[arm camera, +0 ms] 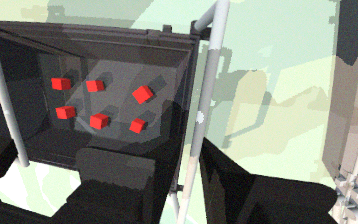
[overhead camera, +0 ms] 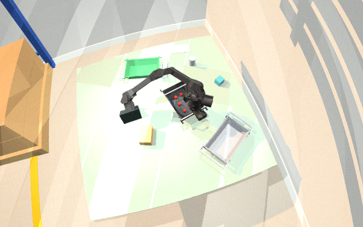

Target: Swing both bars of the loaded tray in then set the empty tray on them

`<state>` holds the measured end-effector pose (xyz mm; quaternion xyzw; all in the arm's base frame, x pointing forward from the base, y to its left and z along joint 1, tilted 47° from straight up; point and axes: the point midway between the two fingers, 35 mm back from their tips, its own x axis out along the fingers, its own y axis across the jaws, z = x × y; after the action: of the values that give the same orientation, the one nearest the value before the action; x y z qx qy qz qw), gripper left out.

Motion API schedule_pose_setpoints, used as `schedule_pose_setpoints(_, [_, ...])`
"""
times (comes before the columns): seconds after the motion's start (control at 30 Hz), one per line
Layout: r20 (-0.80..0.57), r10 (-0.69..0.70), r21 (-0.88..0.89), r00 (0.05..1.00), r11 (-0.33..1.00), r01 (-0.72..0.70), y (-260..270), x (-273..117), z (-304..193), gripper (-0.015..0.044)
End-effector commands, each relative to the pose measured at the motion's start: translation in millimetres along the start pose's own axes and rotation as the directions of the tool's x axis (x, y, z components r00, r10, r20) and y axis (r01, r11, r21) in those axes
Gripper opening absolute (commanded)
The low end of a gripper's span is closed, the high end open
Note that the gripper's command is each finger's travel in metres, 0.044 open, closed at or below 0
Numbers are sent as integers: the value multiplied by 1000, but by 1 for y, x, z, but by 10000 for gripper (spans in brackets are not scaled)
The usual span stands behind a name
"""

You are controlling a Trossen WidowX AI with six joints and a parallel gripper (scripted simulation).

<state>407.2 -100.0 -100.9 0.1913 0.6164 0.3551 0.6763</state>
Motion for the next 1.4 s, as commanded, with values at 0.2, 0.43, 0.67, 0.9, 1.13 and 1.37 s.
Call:
schedule_pose_setpoints(0.2, [-13, 16, -2, 1000, 1000, -16, 33, 17, 2, 82])
schedule_pose_setpoints(0.43, [-13, 17, -1, 1000, 1000, -17, 44, 24, 1, 82])
schedule_pose_setpoints(0.67, [-13, 15, -1, 1000, 1000, -15, 40, -8, 2, 82])
schedule_pose_setpoints(0.9, [-11, 18, 2, 1000, 1000, -18, 41, -9, 3, 82])
schedule_pose_setpoints(1.13, [-11, 18, 2, 1000, 1000, -18, 41, -9, 3, 82])
schedule_pose_setpoints(1.37, [-11, 18, 2, 1000, 1000, -18, 41, -9, 3, 82])
